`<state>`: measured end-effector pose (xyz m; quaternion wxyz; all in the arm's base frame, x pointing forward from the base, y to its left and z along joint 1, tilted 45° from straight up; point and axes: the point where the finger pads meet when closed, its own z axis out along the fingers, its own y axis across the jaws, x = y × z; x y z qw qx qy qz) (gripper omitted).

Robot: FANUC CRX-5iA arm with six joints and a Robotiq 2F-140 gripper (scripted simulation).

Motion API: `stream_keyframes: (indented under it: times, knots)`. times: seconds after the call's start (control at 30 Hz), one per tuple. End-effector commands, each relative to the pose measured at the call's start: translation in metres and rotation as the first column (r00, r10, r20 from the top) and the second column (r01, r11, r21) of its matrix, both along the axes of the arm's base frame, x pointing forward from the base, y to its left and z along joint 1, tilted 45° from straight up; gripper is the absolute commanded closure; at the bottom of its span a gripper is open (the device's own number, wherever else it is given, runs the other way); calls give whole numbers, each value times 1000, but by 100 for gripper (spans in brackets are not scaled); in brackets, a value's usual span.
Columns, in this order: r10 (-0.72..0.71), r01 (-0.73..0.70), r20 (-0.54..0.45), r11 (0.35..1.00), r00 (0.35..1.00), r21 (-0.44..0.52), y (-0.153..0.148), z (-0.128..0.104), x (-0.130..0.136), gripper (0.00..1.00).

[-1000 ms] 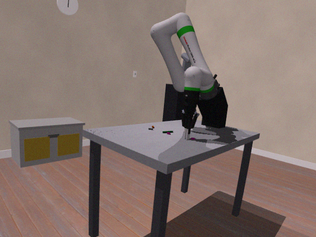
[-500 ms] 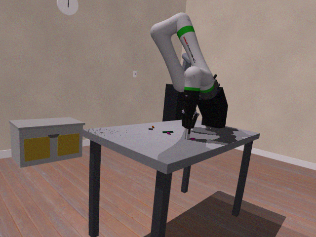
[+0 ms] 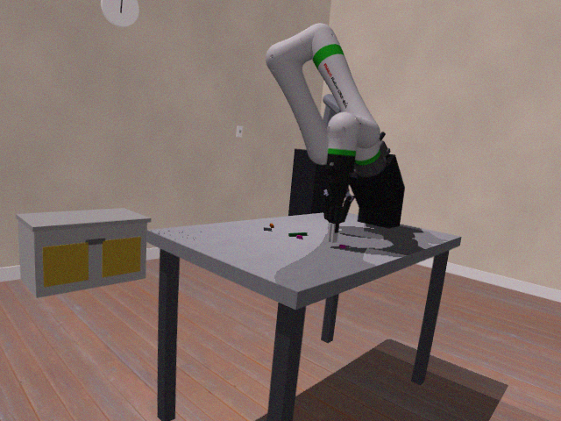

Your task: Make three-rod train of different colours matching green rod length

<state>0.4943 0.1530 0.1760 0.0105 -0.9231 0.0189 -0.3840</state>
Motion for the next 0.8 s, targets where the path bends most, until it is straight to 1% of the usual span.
stream_keyframes:
  times: [0.0,0.17,0.23,0.37,0.77]
  knots:
    - [-1,1,-2,1000,1000,-1,0,16,-16,97]
    - [-1,1,-2,1000,1000,-1,0,43,-43,97]
    - [-1,1,-2,1000,1000,-1,0,43,-43,97]
    - [-1,1,-2,1000,1000,-1,0,55,-55,97]
    - [-1,1,-2,1000,1000,-1,-1,58,-57,97]
